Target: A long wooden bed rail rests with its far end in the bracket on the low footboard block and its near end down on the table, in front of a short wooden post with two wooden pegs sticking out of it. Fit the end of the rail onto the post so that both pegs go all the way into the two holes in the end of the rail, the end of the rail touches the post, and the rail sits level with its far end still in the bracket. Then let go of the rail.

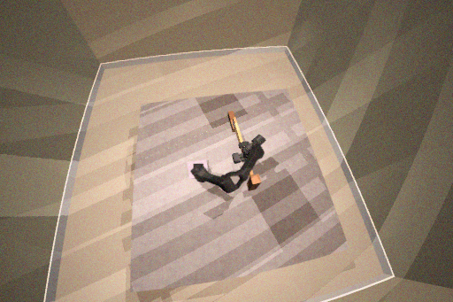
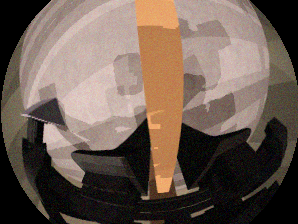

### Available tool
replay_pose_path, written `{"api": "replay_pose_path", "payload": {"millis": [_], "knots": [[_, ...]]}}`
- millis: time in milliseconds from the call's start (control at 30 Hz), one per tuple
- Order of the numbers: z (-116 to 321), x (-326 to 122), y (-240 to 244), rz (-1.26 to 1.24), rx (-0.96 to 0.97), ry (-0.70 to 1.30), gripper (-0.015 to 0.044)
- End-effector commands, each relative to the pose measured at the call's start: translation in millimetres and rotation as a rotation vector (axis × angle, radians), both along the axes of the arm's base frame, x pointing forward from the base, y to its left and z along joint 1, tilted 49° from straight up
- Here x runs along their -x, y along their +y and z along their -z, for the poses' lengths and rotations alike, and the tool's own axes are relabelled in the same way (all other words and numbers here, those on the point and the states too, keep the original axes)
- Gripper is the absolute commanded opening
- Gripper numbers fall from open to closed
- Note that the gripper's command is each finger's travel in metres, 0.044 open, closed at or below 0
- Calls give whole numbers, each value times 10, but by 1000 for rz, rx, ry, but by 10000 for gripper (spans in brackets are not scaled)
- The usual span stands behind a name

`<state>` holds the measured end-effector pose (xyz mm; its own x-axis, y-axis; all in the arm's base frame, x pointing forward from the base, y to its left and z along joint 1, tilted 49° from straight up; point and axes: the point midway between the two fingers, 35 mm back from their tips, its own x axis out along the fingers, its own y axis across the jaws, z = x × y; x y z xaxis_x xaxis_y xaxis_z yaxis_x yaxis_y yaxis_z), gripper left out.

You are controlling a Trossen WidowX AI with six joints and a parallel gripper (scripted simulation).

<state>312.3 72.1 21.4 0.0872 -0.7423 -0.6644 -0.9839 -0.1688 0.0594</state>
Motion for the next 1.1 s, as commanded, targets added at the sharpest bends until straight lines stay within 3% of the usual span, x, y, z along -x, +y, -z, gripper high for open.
{"api": "replay_pose_path", "payload": {"millis": [0,1067], "knots": [[-42,-5,4,-6,-6,-5,0],[-116,-20,-59,-6,-5,-4,0]]}}
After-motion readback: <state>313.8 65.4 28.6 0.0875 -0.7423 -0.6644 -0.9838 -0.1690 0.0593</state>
